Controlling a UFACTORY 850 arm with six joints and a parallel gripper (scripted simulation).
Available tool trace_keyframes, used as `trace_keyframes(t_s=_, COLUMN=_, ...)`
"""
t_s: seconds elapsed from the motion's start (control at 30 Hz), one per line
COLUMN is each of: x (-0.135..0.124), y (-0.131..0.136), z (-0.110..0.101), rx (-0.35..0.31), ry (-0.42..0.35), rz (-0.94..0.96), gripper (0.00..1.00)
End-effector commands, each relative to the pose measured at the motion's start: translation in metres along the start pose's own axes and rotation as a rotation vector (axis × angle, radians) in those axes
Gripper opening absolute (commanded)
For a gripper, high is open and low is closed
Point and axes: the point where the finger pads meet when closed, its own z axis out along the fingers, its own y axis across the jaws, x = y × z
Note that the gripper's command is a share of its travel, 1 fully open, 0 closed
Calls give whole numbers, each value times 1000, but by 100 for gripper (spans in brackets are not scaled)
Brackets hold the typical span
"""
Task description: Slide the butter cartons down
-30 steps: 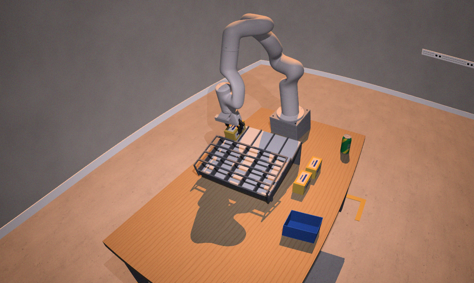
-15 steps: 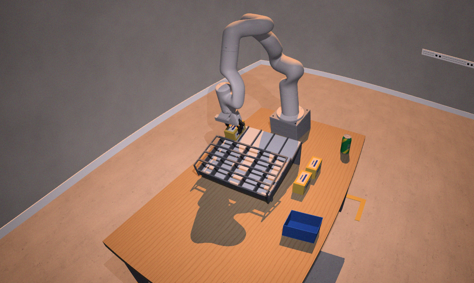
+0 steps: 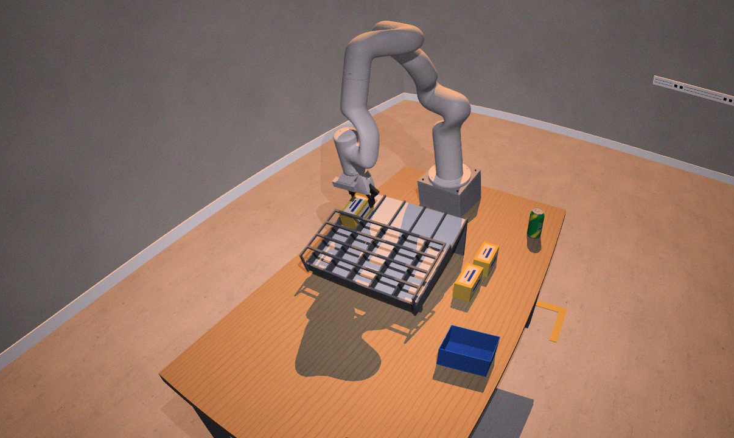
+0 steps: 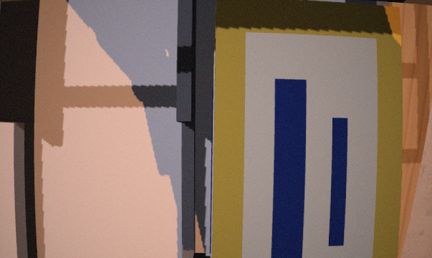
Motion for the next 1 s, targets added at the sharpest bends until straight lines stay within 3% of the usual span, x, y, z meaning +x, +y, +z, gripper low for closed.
trace_keyframes(t_s=0.0, x=1, y=0, z=-1, rx=-1, ry=2, rz=0, gripper=75)
trace_keyframes(t_s=0.97, x=1, y=0, z=-1, rx=-1, ry=1, rz=0, gripper=78)
